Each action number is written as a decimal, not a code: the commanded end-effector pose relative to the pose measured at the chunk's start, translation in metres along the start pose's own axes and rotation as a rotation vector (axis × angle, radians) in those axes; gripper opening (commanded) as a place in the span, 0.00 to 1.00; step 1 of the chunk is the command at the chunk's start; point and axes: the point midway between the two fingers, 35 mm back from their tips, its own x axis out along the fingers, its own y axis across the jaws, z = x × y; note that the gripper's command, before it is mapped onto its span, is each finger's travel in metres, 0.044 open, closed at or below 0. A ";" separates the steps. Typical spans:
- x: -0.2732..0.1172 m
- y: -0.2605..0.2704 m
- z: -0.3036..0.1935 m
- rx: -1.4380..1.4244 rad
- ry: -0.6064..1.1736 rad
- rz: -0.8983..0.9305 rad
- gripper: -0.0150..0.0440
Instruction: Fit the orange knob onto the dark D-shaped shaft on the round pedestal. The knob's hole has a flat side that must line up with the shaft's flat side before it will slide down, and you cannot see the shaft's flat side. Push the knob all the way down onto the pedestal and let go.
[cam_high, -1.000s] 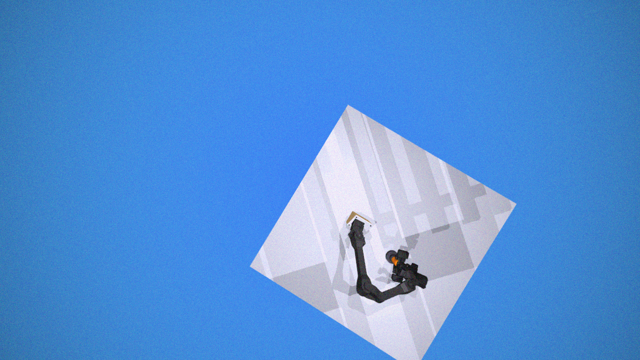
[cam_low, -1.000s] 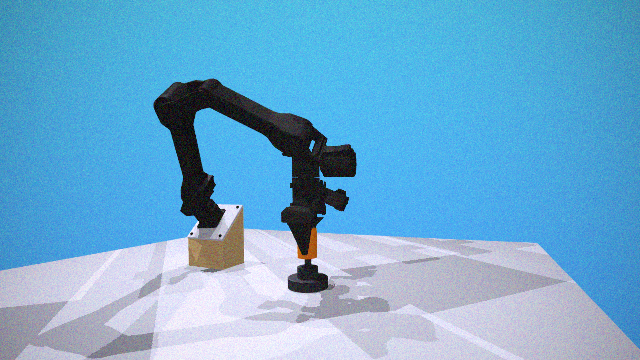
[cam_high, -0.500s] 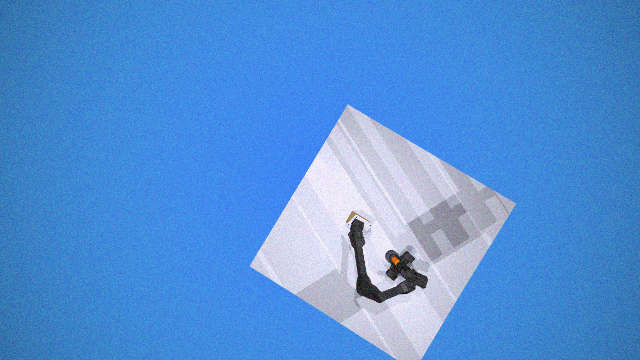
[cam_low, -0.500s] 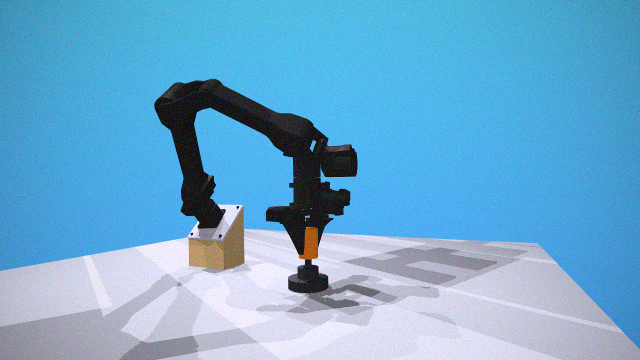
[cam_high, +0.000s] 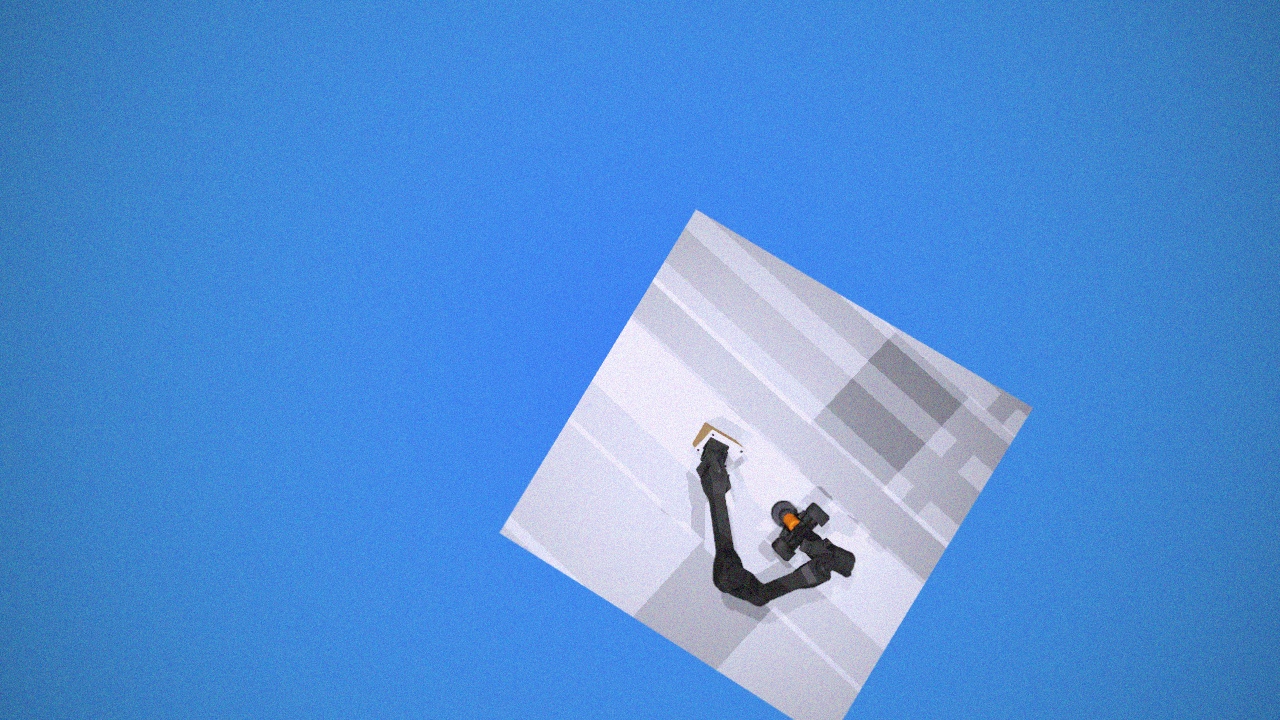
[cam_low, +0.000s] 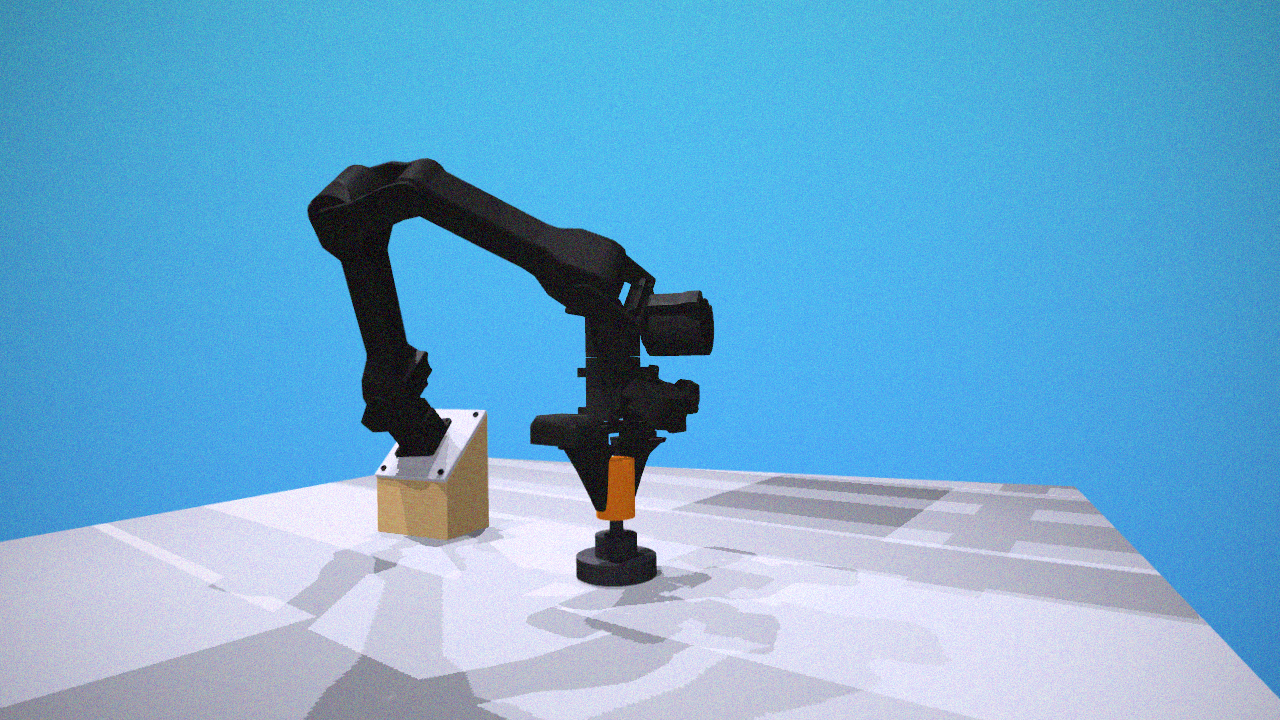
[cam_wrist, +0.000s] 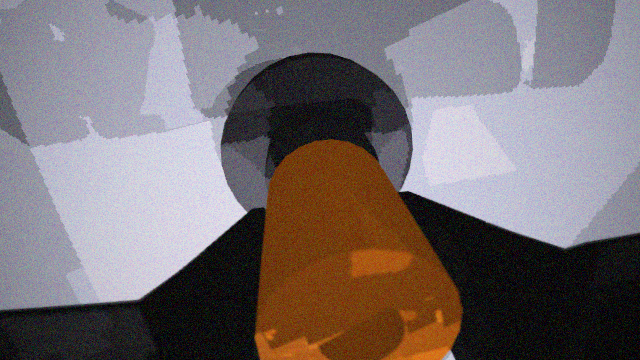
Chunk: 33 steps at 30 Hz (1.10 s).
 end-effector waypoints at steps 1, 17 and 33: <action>0.001 0.000 0.001 0.001 -0.003 -0.003 0.25; -0.003 0.000 0.001 0.210 -0.003 -0.002 0.25; 0.001 0.000 0.000 0.210 -0.004 -0.002 0.25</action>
